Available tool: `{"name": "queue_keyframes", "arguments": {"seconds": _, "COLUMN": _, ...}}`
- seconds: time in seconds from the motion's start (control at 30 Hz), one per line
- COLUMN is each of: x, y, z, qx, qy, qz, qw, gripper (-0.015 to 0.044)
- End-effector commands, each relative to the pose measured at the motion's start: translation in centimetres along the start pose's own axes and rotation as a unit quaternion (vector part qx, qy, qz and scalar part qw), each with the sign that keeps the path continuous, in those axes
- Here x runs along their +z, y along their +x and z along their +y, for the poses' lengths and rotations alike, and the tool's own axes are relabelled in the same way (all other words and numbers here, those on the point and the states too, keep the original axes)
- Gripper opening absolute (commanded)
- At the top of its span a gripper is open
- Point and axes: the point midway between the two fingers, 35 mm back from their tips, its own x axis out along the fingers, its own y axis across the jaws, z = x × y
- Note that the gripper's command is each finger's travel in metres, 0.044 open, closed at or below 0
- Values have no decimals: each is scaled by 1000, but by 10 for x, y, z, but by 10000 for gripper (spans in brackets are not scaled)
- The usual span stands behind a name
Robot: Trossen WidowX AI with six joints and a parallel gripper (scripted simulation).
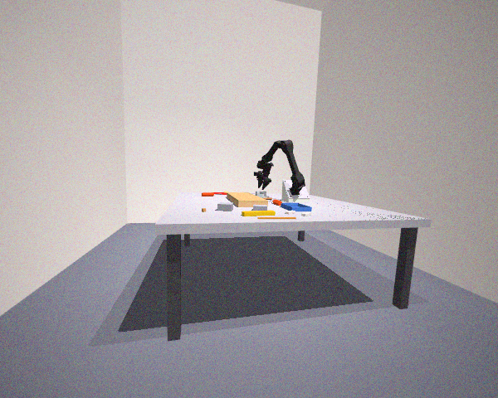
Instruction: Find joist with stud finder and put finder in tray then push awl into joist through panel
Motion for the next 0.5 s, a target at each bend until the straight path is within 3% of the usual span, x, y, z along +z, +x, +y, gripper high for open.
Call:
{"name": "queue_keyframes", "arguments": {"seconds": 0.0, "x": 1, "y": 3, "z": 5, "qx": 24, "qy": 38, "qz": -5, "qw": 999, "gripper": 440}}
{"name": "queue_keyframes", "arguments": {"seconds": 0.47, "x": 4, "y": 4, "z": 4, "qx": 24, "qy": 38, "qz": -5, "qw": 999, "gripper": 440}}
